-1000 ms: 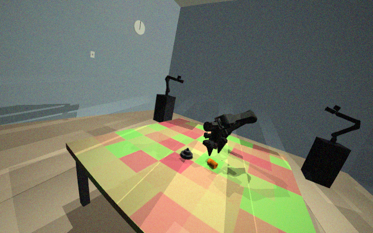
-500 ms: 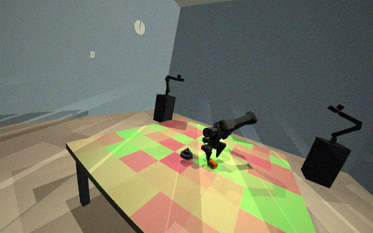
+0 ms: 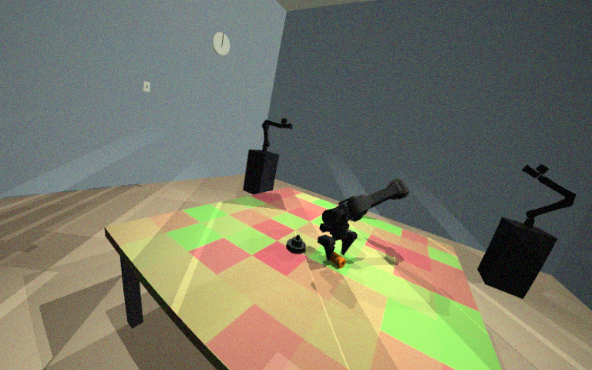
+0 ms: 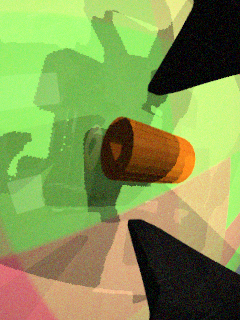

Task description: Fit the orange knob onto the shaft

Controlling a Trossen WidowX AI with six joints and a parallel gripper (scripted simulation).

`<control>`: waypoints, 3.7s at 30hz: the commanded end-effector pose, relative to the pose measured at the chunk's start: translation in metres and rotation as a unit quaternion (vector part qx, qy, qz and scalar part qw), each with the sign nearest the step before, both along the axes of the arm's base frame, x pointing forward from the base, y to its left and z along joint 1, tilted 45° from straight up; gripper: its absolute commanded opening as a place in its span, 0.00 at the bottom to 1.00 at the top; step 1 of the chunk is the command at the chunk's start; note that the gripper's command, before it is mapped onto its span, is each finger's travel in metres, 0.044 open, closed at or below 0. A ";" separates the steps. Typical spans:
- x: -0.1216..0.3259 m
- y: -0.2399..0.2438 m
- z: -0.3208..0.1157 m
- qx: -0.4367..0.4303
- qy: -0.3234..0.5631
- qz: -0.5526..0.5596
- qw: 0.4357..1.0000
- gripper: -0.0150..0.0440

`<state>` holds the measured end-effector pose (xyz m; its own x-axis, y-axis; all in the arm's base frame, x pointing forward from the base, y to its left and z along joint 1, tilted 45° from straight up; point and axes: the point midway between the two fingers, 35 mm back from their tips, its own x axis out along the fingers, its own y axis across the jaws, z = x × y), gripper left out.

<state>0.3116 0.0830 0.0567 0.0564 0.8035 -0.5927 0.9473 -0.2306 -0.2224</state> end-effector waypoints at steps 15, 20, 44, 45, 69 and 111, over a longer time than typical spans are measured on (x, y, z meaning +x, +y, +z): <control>-0.001 0.011 -0.010 0.003 0.003 -0.002 1.000 0.69; -0.001 0.011 -0.010 0.003 0.003 -0.002 1.000 0.66; 0.000 0.011 -0.005 -0.039 0.011 0.010 0.999 0.56; 0.000 0.011 -0.004 -0.047 0.013 0.012 0.999 0.56; 0.007 0.018 0.019 -0.226 0.056 0.055 0.971 0.56; 0.020 0.046 0.049 -0.490 0.116 0.117 0.856 0.56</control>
